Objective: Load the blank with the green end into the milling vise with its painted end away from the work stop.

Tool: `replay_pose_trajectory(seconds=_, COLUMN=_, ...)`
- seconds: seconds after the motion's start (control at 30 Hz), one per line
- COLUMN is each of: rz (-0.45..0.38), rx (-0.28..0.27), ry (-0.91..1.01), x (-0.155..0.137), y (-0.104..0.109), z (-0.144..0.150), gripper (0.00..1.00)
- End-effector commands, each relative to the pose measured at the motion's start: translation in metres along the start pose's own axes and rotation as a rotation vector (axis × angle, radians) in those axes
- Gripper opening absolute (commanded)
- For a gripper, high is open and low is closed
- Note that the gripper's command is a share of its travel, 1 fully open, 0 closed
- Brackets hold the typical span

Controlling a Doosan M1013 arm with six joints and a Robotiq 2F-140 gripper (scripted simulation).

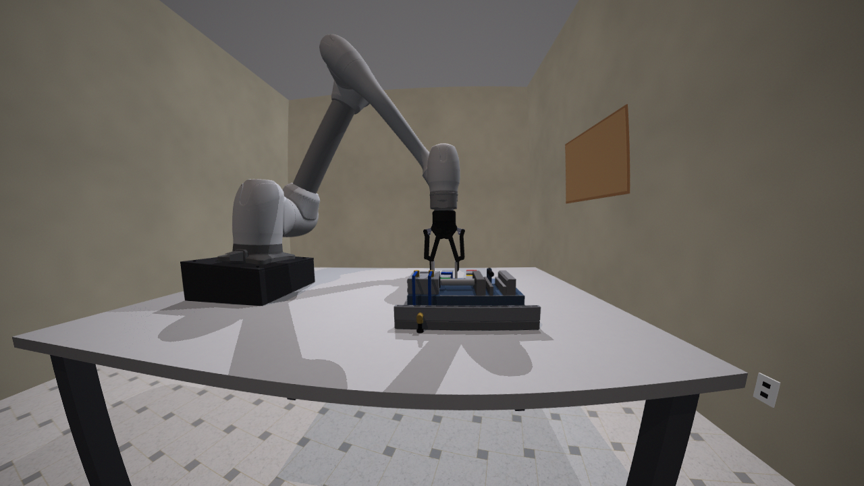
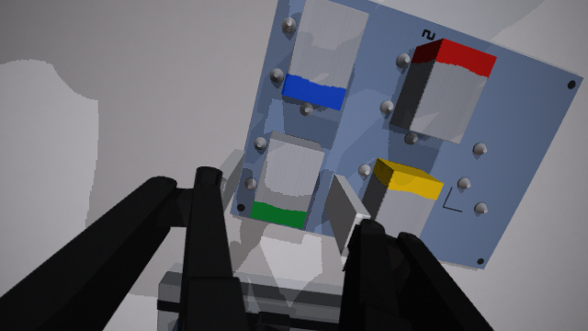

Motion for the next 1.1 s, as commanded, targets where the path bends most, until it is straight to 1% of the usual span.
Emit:
replay_pose_trajectory(seconds=0.0, rz=0.0, rx=0.0, ry=0.0, x=0.0, y=-0.0005, z=0.0, gripper=0.46)
replay_pose_trajectory(seconds=0.5, rz=0.0, rx=0.0, ry=0.0, x=0.0001, y=-0.0065, z=0.0002, gripper=0.46)
replay_pose_trajectory(seconds=1.07, rz=0.0, rx=0.0, ry=0.0, x=0.0, y=-0.0004, z=0.0001, gripper=0.46)
Point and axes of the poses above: the point where the finger pads meet when closed, its own y axis back along the fingers, its own z axis across the jaws, x = y × z, the point moved 7 cm from there along y, back along the fingers, and after that the axes turned 12 degrees about y, right-handed, at the moved point
